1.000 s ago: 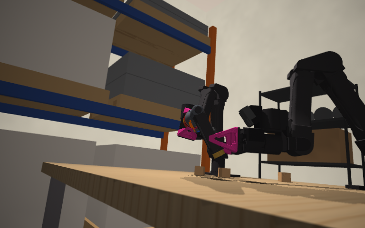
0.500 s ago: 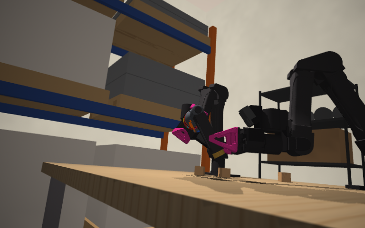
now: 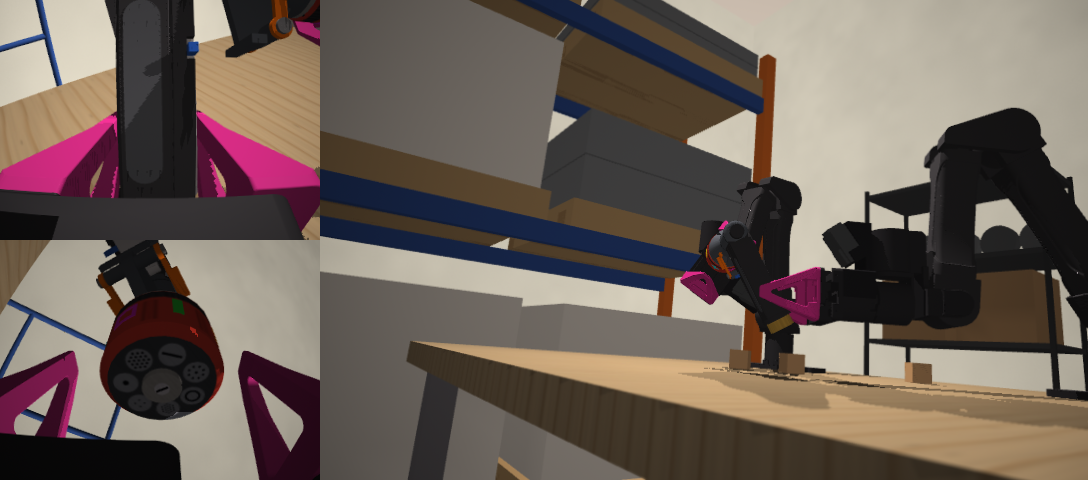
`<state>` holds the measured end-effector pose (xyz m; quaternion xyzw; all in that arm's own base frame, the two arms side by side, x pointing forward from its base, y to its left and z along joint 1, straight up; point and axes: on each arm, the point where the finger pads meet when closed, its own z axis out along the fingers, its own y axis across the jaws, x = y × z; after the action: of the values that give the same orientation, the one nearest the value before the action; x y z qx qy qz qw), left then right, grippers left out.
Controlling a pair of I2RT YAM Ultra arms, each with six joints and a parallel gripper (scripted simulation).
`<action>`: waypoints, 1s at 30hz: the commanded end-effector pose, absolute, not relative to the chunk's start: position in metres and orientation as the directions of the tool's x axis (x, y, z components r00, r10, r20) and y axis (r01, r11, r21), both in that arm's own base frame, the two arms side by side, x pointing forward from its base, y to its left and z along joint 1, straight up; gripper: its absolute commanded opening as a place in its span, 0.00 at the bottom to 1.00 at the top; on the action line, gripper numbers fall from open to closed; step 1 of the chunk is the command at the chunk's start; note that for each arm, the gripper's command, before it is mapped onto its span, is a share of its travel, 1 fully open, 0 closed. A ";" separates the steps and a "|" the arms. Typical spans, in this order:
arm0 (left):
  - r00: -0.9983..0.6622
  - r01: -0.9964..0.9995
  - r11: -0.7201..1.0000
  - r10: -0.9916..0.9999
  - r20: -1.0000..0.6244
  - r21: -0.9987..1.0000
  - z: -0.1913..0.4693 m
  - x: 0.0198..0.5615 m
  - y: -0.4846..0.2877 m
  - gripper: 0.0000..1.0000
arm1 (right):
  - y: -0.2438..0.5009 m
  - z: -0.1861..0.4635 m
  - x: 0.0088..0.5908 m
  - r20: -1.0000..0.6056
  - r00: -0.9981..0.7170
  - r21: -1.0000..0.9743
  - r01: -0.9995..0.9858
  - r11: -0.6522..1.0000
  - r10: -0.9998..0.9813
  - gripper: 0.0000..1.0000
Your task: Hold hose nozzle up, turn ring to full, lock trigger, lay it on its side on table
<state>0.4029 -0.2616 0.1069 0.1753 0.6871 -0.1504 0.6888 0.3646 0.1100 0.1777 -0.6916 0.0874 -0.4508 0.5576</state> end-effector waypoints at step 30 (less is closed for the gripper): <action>0.126 0.456 0.890 -0.071 -0.989 -0.006 0.150 0.409 -0.272 0.35 | 0.114 0.196 0.376 0.401 0.610 -0.913 0.330 -0.241 -0.684 0.92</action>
<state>0.4029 -0.2616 0.1069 0.1753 0.6871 -0.1504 0.6888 0.3634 0.1091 0.1842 -0.6756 0.1499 -0.4004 0.6006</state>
